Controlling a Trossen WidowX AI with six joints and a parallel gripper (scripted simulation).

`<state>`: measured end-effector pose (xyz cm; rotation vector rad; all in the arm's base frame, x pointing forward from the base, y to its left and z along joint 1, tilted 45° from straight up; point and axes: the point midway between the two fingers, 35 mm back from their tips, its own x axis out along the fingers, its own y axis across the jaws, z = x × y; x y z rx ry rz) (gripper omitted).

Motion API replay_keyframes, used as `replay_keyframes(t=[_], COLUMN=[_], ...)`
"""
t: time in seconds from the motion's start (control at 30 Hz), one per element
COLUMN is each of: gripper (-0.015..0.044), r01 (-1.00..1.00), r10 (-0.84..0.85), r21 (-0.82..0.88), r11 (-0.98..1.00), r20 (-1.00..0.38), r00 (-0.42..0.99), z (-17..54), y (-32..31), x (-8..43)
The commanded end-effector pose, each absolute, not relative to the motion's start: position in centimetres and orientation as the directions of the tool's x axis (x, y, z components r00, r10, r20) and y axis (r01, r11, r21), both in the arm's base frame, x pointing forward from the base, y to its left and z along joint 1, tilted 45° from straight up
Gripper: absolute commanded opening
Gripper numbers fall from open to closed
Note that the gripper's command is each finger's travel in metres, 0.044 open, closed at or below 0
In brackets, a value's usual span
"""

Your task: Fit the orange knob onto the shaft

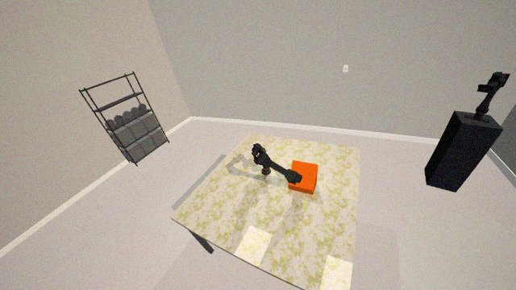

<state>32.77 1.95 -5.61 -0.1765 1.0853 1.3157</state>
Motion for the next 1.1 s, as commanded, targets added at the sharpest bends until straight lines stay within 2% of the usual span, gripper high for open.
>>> replay_keyframes(t=[0.0,0.53,0.83,1.07], gripper=[0.0026,0.044,0.044,0.044], r01=[-0.834,-0.834,-0.834,-0.833], r10=[0.685,0.685,0.685,0.682], r21=[0.453,0.453,0.453,0.452], r11=[0.315,0.315,0.316,0.318], r20=[-0.717,-0.717,-0.717,-0.72], r00=[-0.131,-0.131,-0.13,-0.13], z=[-5.6,-5.6,-5.4,1.0], y=[1.9,1.9,1.7,-4.6], x=[32.8,32.8,32.9,34.0])
